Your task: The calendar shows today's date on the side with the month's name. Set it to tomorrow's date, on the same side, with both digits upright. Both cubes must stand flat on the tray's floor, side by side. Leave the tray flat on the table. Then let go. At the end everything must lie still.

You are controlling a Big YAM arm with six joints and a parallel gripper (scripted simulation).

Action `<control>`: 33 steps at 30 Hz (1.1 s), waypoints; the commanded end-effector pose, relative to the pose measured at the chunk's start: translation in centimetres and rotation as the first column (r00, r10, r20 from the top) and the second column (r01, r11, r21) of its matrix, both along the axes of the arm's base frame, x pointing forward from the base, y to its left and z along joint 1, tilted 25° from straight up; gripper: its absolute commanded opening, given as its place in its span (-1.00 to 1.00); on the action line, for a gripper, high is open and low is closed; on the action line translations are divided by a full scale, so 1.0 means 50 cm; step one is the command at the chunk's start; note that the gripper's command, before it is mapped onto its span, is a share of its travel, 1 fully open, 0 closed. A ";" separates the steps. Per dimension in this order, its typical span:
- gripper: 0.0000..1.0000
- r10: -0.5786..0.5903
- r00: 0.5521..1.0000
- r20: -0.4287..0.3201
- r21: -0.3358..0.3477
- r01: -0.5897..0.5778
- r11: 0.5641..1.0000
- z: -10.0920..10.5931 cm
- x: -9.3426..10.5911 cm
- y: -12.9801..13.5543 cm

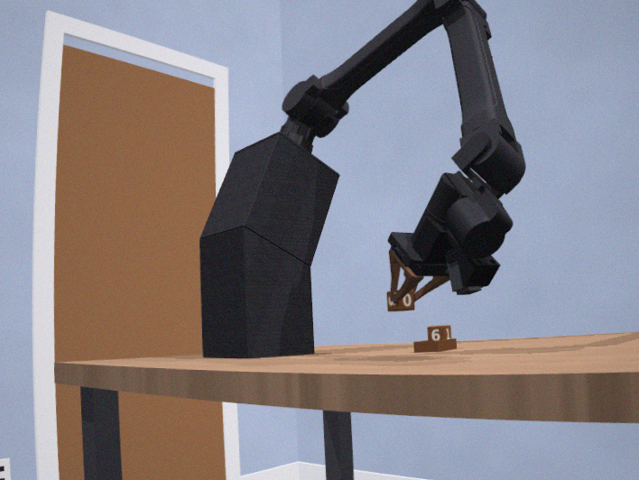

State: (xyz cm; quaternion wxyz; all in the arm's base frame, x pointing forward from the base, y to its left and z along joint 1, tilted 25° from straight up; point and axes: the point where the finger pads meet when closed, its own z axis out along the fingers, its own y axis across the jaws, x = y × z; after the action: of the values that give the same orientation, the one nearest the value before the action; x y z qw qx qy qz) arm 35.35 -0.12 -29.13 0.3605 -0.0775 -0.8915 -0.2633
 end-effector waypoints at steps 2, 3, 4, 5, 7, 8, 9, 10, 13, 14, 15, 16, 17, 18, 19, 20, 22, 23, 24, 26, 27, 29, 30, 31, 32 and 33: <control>-0.49 0.008 1.000 -0.007 -0.001 -0.008 1.000 0.006 0.014 0.010; -0.49 0.006 1.000 -0.010 -0.002 -0.006 1.000 0.003 0.013 0.012; -0.49 0.006 1.000 -0.010 -0.002 -0.006 1.000 0.003 0.013 0.012; -0.49 0.006 1.000 -0.010 -0.002 -0.006 1.000 0.003 0.013 0.012; -0.49 0.005 1.000 -0.013 -0.003 -0.005 1.000 -0.005 0.010 0.014; -0.49 0.005 1.000 -0.013 -0.003 -0.005 1.000 -0.012 0.008 0.016; -0.49 0.005 1.000 -0.008 -0.004 -0.005 1.000 -0.017 0.010 0.016; -0.49 0.005 1.000 -0.003 -0.005 -0.005 1.000 -0.021 0.011 0.017; -0.49 0.005 1.000 0.007 -0.007 -0.005 1.000 -0.033 0.015 0.021; -0.49 0.005 1.000 0.007 -0.006 -0.005 1.000 -0.036 0.015 0.022; -0.49 0.005 1.000 0.007 -0.006 -0.005 1.000 -0.039 0.015 0.024; -0.49 0.005 1.000 0.007 -0.006 -0.004 1.000 -0.042 0.016 0.025; -0.49 0.005 1.000 0.012 -0.007 -0.004 1.000 -0.042 0.020 0.026; -0.49 0.004 1.000 0.015 -0.008 -0.004 1.000 -0.043 0.023 0.027; -0.49 0.004 1.000 0.015 -0.007 -0.004 1.000 -0.046 0.023 0.028; -0.49 0.004 1.000 0.012 -0.007 -0.004 1.000 -0.052 0.021 0.030; -0.49 0.004 1.000 0.012 -0.007 -0.004 1.000 -0.052 0.021 0.030; -0.49 0.005 0.999 0.048 -0.014 -0.005 1.000 -0.030 0.053 0.026; -0.49 0.004 1.000 0.024 -0.009 -0.004 1.000 -0.050 0.033 0.032; -0.49 0.005 1.000 0.006 -0.006 -0.005 1.000 -0.068 0.017 0.037; -0.49 0.005 1.000 0.006 -0.006 -0.005 1.000 -0.071 0.017 0.039; -0.49 0.005 1.000 0.006 -0.006 -0.005 1.000 -0.078 0.017 0.041; -0.49 0.005 1.000 0.006 -0.006 -0.005 1.000 -0.081 0.018 0.043; -0.49 0.005 1.000 0.006 -0.006 -0.005 1.000 -0.084 0.018 0.044; -0.49 0.005 1.000 0.006 -0.006 -0.005 1.000 -0.087 0.018 0.046; -0.49 0.005 1.000 0.006 -0.006 -0.005 1.000 -0.089 0.018 0.047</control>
State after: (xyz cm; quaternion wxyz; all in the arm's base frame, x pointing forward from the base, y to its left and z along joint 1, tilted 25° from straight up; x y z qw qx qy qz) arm 35.50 1.71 -32.99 0.3656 -0.0773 -0.8890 -0.2648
